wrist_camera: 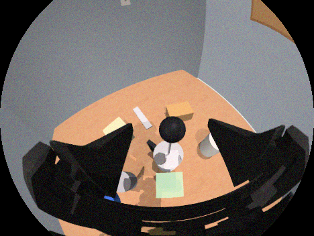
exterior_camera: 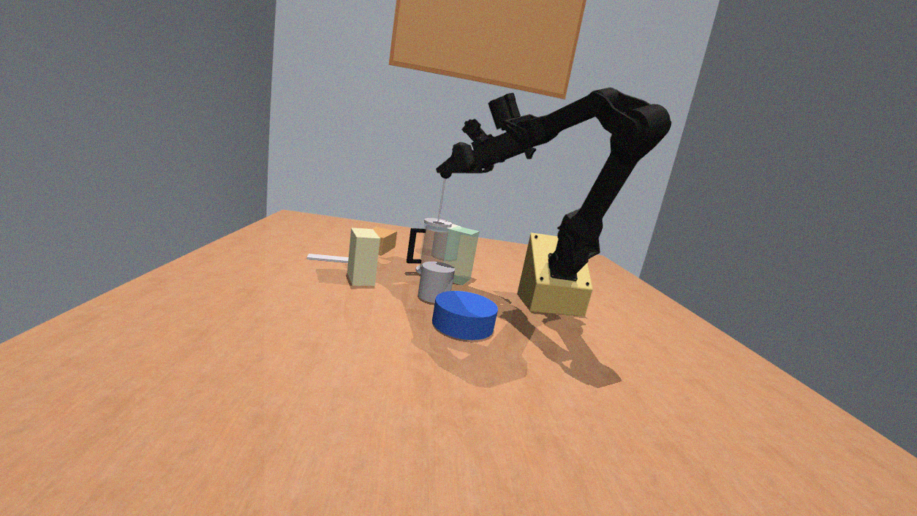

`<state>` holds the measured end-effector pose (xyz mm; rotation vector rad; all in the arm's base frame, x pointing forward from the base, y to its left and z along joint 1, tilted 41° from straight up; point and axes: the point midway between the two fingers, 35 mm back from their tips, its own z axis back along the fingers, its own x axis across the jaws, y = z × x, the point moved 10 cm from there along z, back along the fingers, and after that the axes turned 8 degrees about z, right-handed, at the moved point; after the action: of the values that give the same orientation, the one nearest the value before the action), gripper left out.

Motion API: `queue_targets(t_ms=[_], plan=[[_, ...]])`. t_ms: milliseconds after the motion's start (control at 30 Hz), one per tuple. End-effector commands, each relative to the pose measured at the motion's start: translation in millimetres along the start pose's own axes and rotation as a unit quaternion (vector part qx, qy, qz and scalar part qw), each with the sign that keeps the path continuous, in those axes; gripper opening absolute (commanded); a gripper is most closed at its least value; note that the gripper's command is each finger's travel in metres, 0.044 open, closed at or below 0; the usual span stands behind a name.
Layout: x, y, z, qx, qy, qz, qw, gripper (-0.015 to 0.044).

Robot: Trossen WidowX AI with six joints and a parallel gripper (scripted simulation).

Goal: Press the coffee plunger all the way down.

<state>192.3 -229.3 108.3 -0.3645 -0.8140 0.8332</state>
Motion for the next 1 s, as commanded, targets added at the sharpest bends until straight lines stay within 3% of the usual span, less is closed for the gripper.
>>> queue_targets(t_ms=[0,333,967], plan=[[0.0,0.5,-3.0,0.0,0.002,-0.001,1.0,0.0387],[0.0,0.5,-3.0,0.0,0.002,-0.001,1.0,0.0125],[0.0,8.1,-10.3,0.0,0.002,-0.001,1.0,0.0118]])
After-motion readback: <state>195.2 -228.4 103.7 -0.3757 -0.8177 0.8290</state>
